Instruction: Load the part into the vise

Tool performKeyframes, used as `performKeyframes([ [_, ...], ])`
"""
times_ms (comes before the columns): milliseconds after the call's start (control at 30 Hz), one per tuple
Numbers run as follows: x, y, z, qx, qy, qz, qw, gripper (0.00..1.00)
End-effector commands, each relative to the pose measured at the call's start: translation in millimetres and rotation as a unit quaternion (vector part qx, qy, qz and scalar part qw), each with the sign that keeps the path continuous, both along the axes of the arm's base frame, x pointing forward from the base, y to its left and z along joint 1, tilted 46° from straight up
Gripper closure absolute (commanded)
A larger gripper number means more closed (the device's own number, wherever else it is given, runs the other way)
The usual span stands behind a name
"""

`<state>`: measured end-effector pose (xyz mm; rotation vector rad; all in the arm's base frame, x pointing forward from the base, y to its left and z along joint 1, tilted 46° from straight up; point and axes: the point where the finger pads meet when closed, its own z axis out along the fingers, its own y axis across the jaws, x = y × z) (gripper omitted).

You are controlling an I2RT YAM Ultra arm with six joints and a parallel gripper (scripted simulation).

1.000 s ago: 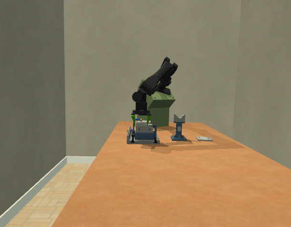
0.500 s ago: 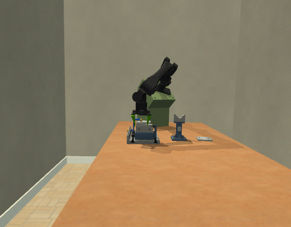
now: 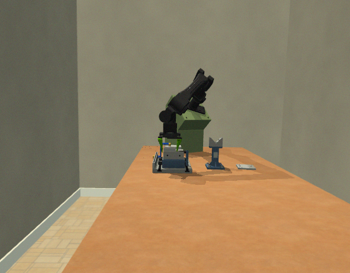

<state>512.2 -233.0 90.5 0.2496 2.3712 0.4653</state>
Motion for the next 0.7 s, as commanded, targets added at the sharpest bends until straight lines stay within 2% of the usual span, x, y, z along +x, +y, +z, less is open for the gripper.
performKeyframes([
  [0, 0.6, -14.5, 15.0, -0.013, -0.016, -0.011, 1.0, 0.26],
  [100, -2.7, -12.6, 20.9, -0.013, -0.016, -0.009, 1.0, 0.26],
  [400, -16.0, -8.9, 15.6, 0.0, -0.002, -0.007, 1.0, 0.26],
  [567, -25.1, -12.2, 25.1, 0.0, -0.002, -0.007, 1.0, 0.26],
  [667, -29.1, -17.1, 38.9, -0.006, -0.01, -0.007, 1.0, 0.26],
])
